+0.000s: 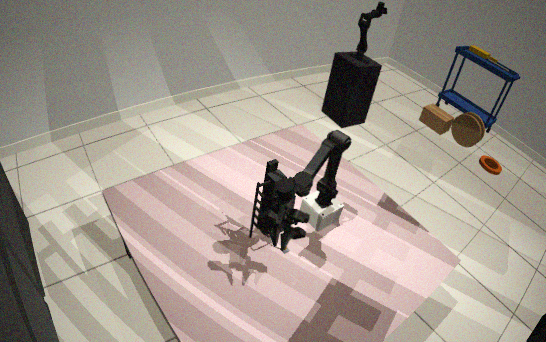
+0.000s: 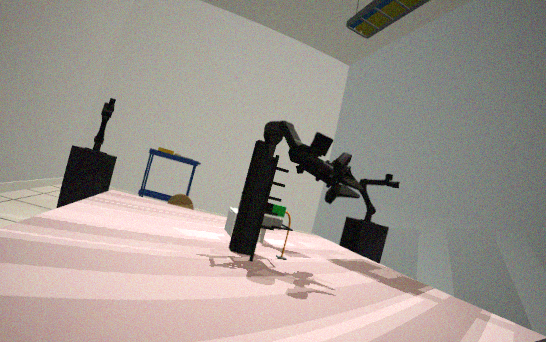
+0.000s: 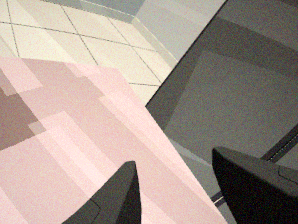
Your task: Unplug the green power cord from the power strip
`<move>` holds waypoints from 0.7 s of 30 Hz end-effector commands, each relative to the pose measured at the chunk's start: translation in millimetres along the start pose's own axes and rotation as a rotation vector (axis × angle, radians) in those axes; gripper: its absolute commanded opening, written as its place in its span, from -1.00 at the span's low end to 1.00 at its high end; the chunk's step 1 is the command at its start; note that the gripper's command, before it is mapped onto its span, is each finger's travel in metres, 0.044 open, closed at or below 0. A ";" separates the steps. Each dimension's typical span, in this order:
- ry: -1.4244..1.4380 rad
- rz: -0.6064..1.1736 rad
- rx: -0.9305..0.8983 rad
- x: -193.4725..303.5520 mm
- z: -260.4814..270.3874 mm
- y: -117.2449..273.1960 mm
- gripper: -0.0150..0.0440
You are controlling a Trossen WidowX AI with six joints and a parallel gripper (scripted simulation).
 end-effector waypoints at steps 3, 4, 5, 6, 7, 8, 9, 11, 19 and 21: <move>-0.009 0.610 -0.271 67.2 49.3 45.6 0.05; -0.010 0.637 -0.292 69.5 52.7 49.8 0.05; -0.010 0.664 -0.313 71.7 56.1 54.3 0.05; -0.008 0.693 -0.335 73.7 59.3 59.2 0.05; -0.005 0.721 -0.358 75.5 62.6 64.3 0.05; -0.002 0.750 -0.382 77.2 65.8 69.8 0.05; 0.001 0.779 -0.406 78.7 69.0 75.5 0.05; 0.010 0.838 -0.458 81.1 75.2 87.6 0.05; 0.056 1.050 -0.683 81.8 95.6 141.6 0.05; 0.057 1.053 -0.686 81.8 95.9 142.4 0.05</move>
Point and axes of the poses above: the point midway between the two fingers, 35 mm back from their tips, its own y axis back along the fingers, its own z axis across the jaws, x = y × z, the point moved 1 cm from there along y, back along the fingers, and after that the axes turned 9 degrees about -y, right-handed, at the moved point
